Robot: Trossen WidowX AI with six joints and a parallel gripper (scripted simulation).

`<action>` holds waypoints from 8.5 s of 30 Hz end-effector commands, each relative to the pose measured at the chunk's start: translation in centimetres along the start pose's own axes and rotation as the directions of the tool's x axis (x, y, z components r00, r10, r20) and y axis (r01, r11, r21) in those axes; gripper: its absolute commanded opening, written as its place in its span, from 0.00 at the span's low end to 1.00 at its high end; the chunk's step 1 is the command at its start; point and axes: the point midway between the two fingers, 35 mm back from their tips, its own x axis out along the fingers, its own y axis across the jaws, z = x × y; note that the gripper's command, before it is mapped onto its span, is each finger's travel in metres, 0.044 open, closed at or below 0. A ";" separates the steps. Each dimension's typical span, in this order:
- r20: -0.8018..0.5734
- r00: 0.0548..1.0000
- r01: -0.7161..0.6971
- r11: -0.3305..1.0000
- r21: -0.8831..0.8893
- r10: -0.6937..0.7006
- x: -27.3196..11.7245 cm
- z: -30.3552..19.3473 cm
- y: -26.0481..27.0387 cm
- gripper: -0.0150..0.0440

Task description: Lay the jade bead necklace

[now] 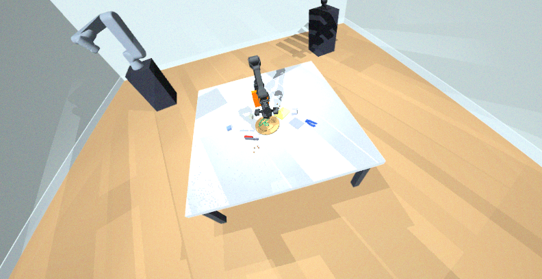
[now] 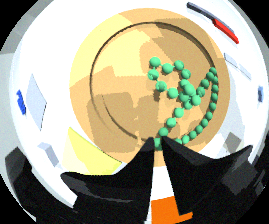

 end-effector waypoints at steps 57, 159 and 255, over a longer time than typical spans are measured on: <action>-0.002 1.000 -0.004 1.000 -0.003 0.004 0.8 -0.8 1.6 0.25; -0.002 1.000 -0.004 1.000 -0.003 0.004 0.8 -0.8 1.6 0.25; 0.000 1.000 -0.003 0.975 0.224 0.003 -1.2 1.3 0.0 0.78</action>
